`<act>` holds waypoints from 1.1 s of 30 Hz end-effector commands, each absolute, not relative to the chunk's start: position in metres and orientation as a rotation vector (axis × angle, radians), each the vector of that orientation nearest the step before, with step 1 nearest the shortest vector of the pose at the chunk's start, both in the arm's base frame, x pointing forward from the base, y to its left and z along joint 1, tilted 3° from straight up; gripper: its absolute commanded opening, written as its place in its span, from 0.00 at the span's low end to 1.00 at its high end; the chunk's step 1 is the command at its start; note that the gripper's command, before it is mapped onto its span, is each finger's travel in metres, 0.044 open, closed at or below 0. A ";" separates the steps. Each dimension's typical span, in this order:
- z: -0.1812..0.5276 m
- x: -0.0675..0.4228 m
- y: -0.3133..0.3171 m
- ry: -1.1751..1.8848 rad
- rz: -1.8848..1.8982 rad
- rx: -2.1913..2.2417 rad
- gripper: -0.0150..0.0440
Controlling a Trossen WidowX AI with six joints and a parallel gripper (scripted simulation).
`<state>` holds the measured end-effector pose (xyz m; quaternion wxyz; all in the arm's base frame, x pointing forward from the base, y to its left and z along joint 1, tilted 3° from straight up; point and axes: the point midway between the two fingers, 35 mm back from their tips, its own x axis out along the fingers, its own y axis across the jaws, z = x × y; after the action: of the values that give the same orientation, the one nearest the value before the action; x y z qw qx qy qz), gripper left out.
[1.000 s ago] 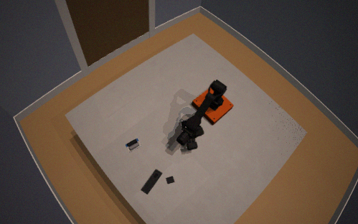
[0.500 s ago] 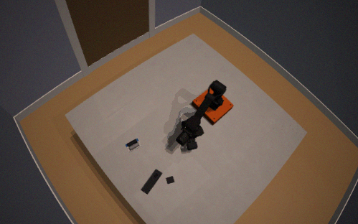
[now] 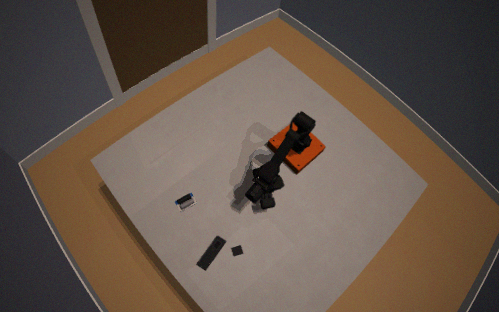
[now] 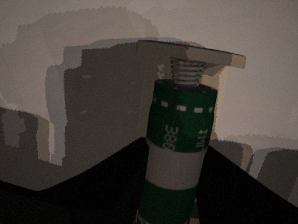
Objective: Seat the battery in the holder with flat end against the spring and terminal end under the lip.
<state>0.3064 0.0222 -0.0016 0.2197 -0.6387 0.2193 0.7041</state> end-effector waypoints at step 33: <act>-0.004 0.318 0.014 0.593 1.954 -1.761 0.38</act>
<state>0.3165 0.0145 -0.0013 0.2220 -0.6391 0.2167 0.7038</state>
